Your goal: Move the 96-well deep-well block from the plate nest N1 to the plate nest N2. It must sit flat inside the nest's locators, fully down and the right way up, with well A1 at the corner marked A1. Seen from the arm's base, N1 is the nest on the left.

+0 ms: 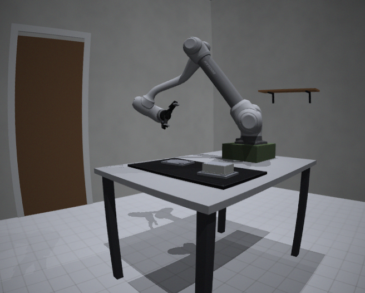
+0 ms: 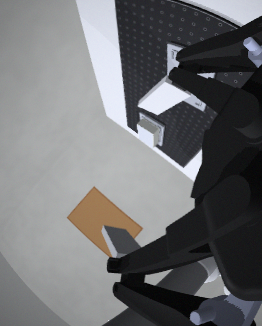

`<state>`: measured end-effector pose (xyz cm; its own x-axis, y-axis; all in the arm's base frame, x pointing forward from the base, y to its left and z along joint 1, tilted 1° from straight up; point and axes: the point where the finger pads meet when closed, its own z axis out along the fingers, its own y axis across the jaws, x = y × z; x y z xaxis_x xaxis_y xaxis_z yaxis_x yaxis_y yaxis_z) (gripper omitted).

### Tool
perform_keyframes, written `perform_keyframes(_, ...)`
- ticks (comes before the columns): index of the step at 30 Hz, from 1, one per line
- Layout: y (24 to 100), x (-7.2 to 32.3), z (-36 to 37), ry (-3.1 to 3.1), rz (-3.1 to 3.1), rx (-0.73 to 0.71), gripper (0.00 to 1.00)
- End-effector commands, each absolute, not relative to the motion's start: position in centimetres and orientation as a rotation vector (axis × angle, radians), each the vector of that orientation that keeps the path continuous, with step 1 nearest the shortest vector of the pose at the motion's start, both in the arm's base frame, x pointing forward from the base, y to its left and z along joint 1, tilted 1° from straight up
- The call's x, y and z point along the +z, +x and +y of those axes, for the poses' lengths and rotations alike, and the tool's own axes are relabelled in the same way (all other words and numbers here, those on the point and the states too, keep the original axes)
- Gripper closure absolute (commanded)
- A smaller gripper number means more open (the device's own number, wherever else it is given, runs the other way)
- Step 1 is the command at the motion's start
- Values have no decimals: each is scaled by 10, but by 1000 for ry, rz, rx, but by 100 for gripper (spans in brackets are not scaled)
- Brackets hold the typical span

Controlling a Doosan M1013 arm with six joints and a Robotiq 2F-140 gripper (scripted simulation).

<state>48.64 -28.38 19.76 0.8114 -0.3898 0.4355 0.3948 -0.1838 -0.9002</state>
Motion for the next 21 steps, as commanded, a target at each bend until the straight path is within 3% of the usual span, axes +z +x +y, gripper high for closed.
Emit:
perform_keyframes(1,492,191,-270,-1632,26,-610,0)
perform_keyframes(21,513,149,-195,-1772,202,-144,0)
